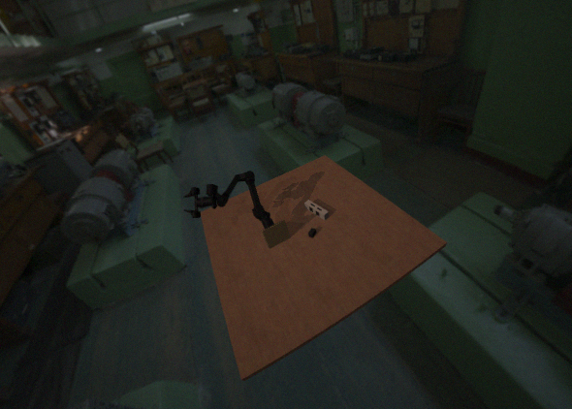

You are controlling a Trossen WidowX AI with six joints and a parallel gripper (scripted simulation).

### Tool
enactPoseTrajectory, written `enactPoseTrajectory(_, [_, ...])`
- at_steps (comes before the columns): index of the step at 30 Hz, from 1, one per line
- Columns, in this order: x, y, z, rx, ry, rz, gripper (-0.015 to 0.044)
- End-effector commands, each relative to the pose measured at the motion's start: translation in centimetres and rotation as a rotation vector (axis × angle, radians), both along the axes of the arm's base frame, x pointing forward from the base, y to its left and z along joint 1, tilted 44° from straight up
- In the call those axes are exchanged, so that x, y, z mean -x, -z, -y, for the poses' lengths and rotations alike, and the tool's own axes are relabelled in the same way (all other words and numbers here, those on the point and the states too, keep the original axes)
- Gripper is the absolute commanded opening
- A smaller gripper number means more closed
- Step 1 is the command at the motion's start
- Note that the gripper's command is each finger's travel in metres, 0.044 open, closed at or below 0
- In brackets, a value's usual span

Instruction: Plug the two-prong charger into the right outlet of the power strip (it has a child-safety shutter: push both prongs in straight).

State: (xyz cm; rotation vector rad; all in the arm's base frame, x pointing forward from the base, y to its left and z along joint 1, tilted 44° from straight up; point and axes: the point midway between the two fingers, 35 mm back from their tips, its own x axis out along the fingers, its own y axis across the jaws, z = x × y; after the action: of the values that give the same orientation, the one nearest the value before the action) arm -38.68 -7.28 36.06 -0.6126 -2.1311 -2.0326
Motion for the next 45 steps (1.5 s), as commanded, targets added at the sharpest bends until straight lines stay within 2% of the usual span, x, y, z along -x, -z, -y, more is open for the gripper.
enactPoseTrajectory(1, [0.0, 0.0, 0.0, -0.001, -0.001, 0.001, 0.0426])
enactPoseTrajectory(2, [0.0, 0.1, 0.2, -0.004, -0.003, 0.004, 0.044])
enactPoseTrajectory(10, [0.0, 1.4, 3.3, -0.088, -0.06, 0.071, 0.044])
enactPoseTrajectory(20, [-0.3, 4.0, 9.1, -0.27, -0.179, 0.17, 0.044])
enactPoseTrajectory(30, [-2.1, 6.2, 14.3, -0.352, -0.332, 0.211, 0.044])
enactPoseTrajectory(45, [-6.0, 11.5, 23.1, -0.738, -0.555, 0.287, 0.044])
